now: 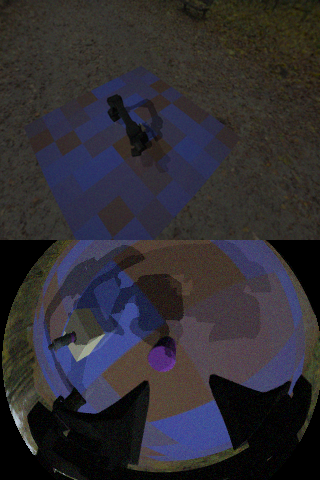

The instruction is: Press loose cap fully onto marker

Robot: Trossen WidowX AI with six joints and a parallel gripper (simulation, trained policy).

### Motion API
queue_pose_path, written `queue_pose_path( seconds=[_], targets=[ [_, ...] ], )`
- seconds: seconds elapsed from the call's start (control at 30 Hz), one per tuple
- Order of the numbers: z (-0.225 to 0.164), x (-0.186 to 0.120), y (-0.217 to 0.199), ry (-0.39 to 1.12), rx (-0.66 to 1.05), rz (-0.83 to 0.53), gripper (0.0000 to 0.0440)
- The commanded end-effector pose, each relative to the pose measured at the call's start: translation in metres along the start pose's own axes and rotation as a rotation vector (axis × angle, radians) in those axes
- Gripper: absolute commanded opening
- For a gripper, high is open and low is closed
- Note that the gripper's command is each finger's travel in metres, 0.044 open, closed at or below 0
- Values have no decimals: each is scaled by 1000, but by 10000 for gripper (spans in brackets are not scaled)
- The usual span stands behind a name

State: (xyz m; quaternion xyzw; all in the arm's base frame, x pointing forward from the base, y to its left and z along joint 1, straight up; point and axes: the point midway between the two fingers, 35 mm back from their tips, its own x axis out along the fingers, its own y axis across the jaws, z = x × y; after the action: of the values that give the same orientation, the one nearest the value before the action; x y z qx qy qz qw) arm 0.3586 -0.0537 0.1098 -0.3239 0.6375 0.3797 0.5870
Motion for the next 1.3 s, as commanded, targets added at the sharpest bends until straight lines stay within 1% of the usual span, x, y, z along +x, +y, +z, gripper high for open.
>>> queue_pose_path(
  seconds=[0.0, 0.23, 0.7, 0.77, 0.8, 1.0, 1.27],
  targets=[
    [7, 5, 6, 4, -31, 19, 284],
    [14, 15, 13, 13, -87, 42, 273],
    [15, 47, 19, 31, -192, 84, 239],
    [15, 49, 19, 37, -206, 80, 226],
    [15, 50, 19, 39, -212, 77, 212],
    [14, 40, 22, 46, -246, 49, 55],
    [20, 10, 24, 47, -307, -26, 70]
  ],
)
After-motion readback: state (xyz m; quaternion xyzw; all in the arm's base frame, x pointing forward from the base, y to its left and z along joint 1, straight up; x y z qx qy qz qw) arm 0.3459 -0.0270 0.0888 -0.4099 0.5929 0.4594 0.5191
